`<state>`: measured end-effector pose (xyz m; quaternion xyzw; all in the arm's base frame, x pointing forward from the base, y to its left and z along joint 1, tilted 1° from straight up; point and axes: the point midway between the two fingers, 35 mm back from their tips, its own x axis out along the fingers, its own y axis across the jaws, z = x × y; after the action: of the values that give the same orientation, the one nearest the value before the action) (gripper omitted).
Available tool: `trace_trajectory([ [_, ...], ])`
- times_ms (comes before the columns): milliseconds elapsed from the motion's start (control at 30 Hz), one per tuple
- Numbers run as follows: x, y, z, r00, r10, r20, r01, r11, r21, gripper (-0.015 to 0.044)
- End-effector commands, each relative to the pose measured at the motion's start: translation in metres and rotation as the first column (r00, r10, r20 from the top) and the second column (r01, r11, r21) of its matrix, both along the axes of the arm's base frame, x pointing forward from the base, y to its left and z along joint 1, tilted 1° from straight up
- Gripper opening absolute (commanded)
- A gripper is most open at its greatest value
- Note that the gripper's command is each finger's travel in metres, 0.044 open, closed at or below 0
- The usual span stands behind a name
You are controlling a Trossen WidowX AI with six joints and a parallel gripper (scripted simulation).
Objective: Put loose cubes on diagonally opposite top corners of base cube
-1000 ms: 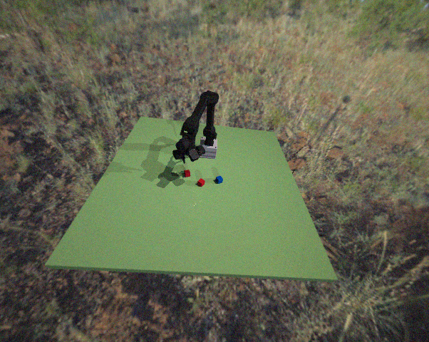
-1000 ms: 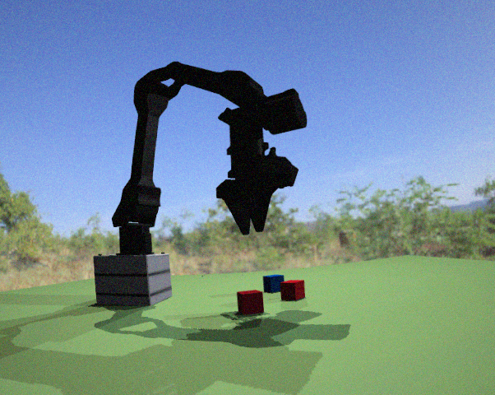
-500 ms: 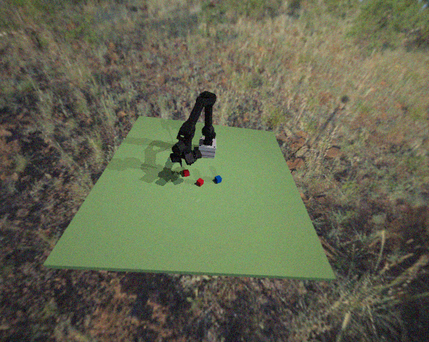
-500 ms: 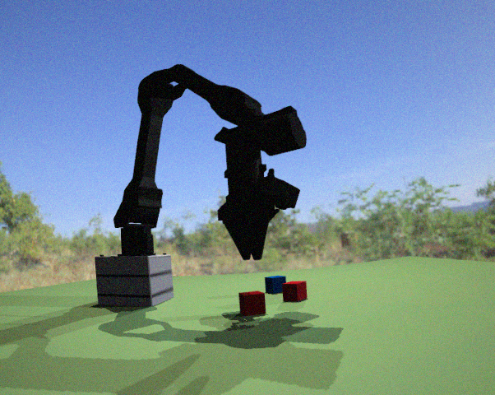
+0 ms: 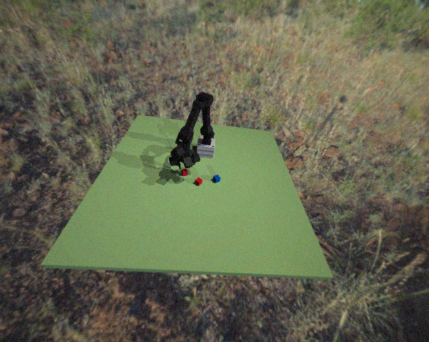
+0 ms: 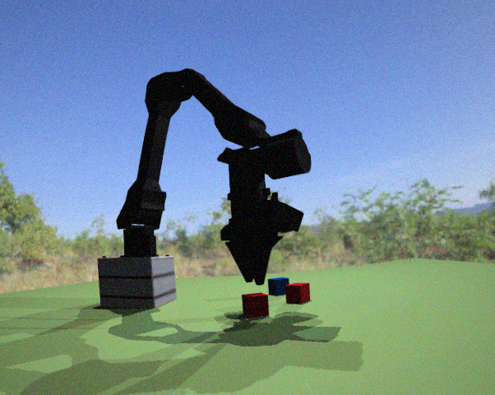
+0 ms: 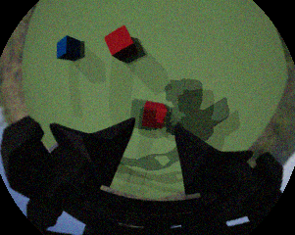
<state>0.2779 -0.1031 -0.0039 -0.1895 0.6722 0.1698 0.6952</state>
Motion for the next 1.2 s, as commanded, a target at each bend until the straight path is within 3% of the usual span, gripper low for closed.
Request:
trace_trajectory([
  [0,-0.001,0.001,-0.007,1.000,-0.005,-0.004,0.005,1.000,0.007,0.0265],
  [633,-0.001,0.001,-0.036,1.000,-0.005,-0.005,0.005,1.000,0.007,0.0265],
  [833,-0.001,0.001,-0.036,1.000,-0.005,-0.005,0.005,1.000,0.007,0.0107],
  [1167,0.006,-0.003,-0.025,0.999,-0.037,0.023,0.037,0.999,-0.013,0.0105],
])
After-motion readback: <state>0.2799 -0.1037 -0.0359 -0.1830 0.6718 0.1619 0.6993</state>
